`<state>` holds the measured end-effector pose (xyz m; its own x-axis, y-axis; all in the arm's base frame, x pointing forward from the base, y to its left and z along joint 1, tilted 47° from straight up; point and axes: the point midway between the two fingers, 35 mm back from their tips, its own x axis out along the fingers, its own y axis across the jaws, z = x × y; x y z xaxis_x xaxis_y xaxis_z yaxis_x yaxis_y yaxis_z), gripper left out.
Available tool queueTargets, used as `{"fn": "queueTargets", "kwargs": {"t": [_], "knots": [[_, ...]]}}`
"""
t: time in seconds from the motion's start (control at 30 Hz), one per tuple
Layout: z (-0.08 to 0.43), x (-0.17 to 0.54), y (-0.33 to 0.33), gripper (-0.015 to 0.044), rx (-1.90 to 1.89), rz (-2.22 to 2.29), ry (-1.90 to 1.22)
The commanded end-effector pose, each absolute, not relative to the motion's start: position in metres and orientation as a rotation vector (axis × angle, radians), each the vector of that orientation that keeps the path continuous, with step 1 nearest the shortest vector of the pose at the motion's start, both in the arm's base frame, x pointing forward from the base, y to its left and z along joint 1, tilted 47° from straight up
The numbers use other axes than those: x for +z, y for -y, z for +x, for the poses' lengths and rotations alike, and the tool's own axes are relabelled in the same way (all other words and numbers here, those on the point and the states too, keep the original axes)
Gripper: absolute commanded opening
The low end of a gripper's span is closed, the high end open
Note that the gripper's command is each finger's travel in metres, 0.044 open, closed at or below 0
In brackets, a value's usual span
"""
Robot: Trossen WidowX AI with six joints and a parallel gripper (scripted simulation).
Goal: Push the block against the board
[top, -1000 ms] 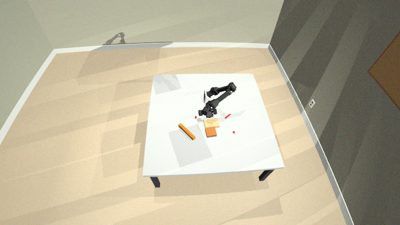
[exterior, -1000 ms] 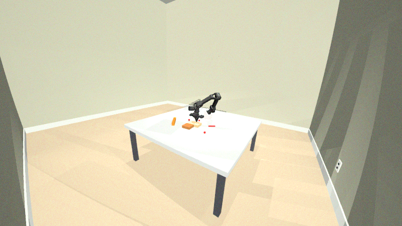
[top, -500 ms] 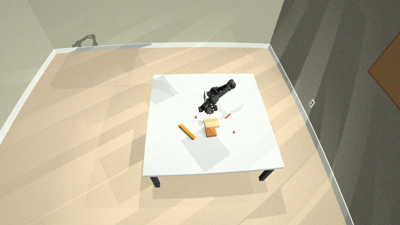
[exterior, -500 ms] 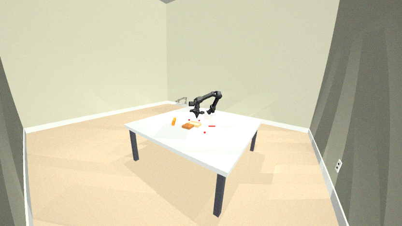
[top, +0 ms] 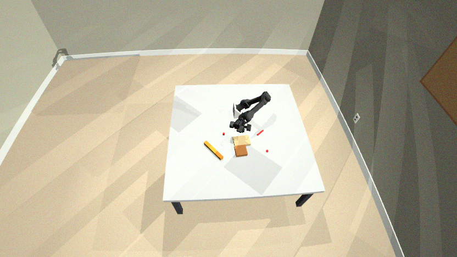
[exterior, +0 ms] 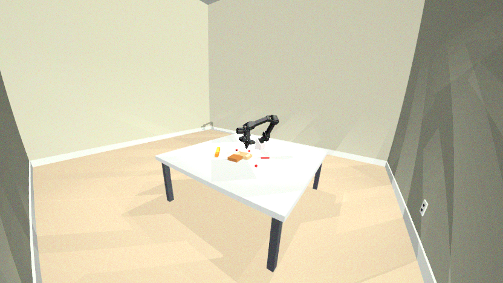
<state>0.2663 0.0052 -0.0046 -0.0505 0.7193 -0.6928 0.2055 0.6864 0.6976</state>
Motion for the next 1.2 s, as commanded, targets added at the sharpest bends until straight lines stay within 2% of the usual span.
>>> {"fn": "queueTargets", "kwargs": {"t": [0.0,0.83,1.1,1.17], "knots": [[0.279,0.007,-0.014,0.0,0.383,0.878,-1.646],[0.327,0.079,-0.086,0.0,-0.342,1.492,-1.833],[0.327,0.079,-0.09,0.0,-0.363,1.508,-1.836],[0.327,0.062,-0.108,0.0,-0.363,1.508,-1.835]]}}
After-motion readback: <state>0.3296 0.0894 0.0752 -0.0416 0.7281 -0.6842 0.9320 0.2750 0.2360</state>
